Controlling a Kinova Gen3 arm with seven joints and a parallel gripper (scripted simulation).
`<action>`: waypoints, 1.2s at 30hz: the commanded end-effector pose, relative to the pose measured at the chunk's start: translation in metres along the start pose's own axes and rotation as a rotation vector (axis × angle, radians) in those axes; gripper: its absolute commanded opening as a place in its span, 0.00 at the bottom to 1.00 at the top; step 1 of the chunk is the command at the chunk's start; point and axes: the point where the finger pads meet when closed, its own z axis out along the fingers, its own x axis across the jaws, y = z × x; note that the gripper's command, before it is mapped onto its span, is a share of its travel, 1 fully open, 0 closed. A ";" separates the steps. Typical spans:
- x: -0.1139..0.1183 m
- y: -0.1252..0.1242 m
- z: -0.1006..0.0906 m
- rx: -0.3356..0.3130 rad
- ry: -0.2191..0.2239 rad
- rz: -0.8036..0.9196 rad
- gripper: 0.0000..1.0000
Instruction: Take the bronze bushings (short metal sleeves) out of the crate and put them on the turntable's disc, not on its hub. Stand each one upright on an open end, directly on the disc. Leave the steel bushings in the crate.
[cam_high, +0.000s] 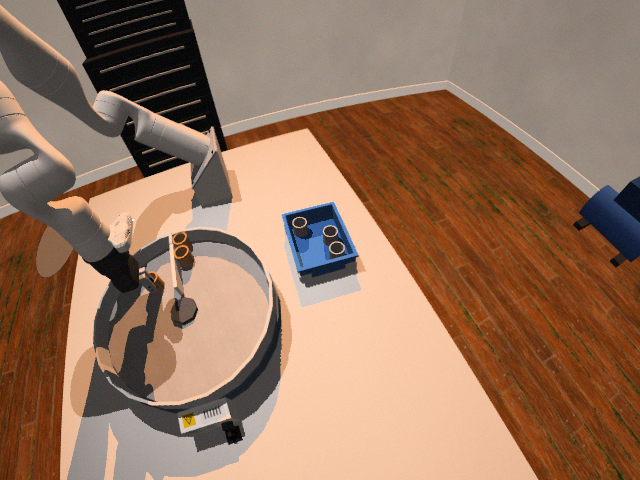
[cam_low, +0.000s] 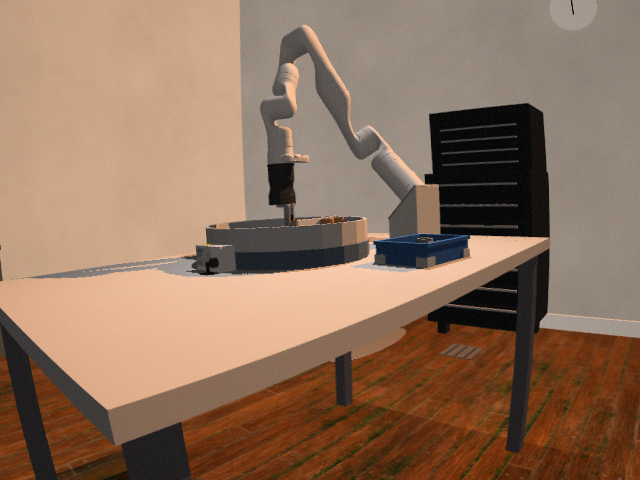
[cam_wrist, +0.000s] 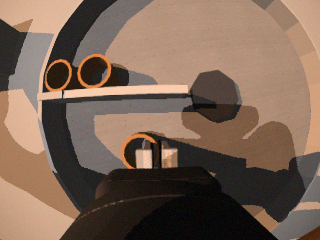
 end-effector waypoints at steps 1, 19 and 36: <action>0.001 0.000 -0.001 0.000 0.002 0.000 0.00; 0.001 0.000 -0.001 0.000 0.002 0.000 0.38; 0.001 0.000 -0.001 0.000 0.002 0.000 0.38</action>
